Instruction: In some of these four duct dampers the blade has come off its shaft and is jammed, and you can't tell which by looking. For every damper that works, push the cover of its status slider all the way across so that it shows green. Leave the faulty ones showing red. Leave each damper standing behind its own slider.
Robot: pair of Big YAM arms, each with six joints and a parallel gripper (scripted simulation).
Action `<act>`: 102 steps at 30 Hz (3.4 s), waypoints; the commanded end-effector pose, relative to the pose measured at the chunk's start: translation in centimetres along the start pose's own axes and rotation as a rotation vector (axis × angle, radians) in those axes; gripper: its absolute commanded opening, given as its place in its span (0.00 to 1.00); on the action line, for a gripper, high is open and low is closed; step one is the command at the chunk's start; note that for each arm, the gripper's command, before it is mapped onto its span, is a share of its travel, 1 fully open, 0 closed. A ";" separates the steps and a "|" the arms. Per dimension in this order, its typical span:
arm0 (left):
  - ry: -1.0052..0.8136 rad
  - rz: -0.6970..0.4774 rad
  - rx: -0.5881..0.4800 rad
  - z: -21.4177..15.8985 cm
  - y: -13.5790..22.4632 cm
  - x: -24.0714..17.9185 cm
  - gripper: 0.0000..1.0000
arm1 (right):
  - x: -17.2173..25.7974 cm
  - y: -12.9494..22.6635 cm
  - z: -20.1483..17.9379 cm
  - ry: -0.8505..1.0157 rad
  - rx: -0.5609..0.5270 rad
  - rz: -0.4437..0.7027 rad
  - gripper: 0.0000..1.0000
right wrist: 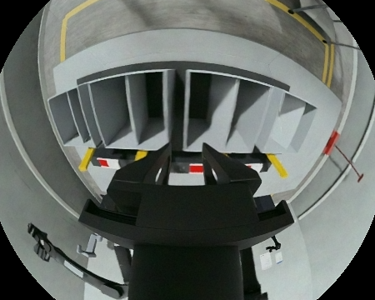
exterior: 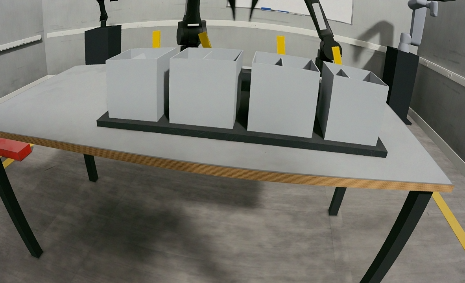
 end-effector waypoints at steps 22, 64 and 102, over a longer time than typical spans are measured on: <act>0.009 0.013 -0.048 1.7 0.4 0.6 1.00 | 11.5 3.6 -0.1 -0.048 -0.059 0.047 0.36; 0.009 0.013 -0.048 1.7 0.4 0.6 1.00 | 11.5 3.6 -0.1 -0.048 -0.059 0.047 0.36; 0.009 0.013 -0.048 1.7 0.4 0.6 1.00 | 11.5 3.6 -0.1 -0.048 -0.059 0.047 0.36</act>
Point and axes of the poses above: on each arm, the point where the finger pads meet when closed, its own y axis back along the fingers, its own x axis across the jaws, z = x × y, the point moved 3 cm from there along y, back along the fingers, and after that the axes turned 5 degrees about -y, right-handed, at the moved point
